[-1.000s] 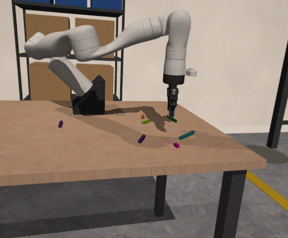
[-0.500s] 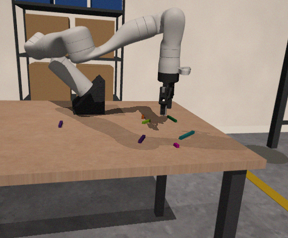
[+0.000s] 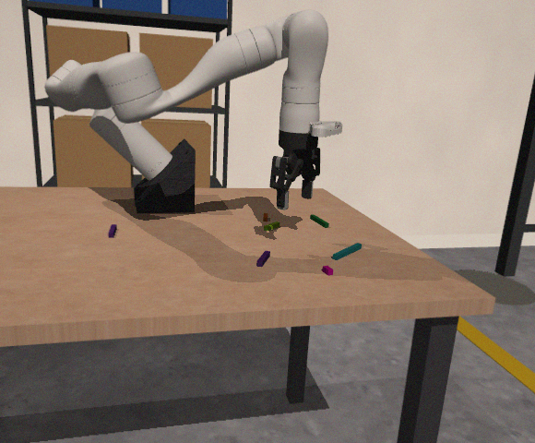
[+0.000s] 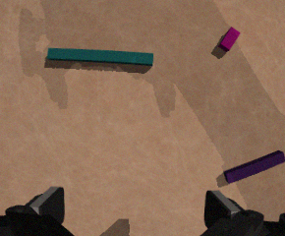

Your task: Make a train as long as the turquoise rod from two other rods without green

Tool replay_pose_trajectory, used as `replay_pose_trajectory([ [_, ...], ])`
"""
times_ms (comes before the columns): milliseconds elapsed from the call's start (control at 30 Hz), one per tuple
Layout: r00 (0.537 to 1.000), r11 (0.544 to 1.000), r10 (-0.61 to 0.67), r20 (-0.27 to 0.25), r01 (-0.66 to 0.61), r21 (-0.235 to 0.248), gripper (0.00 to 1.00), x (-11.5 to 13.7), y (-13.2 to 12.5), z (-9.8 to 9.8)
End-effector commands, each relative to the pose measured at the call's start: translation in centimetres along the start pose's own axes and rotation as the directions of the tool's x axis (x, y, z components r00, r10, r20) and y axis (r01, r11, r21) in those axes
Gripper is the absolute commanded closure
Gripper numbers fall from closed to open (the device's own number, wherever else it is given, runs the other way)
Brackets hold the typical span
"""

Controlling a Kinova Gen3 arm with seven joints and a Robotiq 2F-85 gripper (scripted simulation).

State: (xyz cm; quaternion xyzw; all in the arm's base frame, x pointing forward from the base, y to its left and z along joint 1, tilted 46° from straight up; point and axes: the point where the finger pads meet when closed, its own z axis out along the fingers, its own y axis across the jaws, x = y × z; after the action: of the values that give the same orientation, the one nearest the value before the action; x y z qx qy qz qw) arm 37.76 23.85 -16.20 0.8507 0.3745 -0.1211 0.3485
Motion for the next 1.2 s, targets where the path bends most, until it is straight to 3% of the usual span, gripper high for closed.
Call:
replay_pose_trajectory([
  [0,0.998,0.998,0.058,-0.005,-0.058,0.006,0.0,-0.5,0.7,-0.2],
  [267,0.96,0.96,0.279,0.001,-0.279,0.016,0.0,-2.5,1.6,-0.5],
  [333,0.96,0.96,0.279,0.001,-0.279,0.016,0.0,-2.5,1.6,-0.5],
  [500,0.909,0.909,0.416,0.006,-0.416,0.019,0.0,-3.9,2.3,-0.7],
  [833,0.744,0.744,0.668,0.014,-0.668,0.019,0.0,-6.8,3.9,-0.9],
  [900,0.744,0.744,0.668,0.014,-0.668,0.019,0.0,-6.8,3.9,-0.9],
  [1167,0.562,0.562,0.827,0.015,-0.827,0.015,0.0,-9.2,5.3,-0.9],
])
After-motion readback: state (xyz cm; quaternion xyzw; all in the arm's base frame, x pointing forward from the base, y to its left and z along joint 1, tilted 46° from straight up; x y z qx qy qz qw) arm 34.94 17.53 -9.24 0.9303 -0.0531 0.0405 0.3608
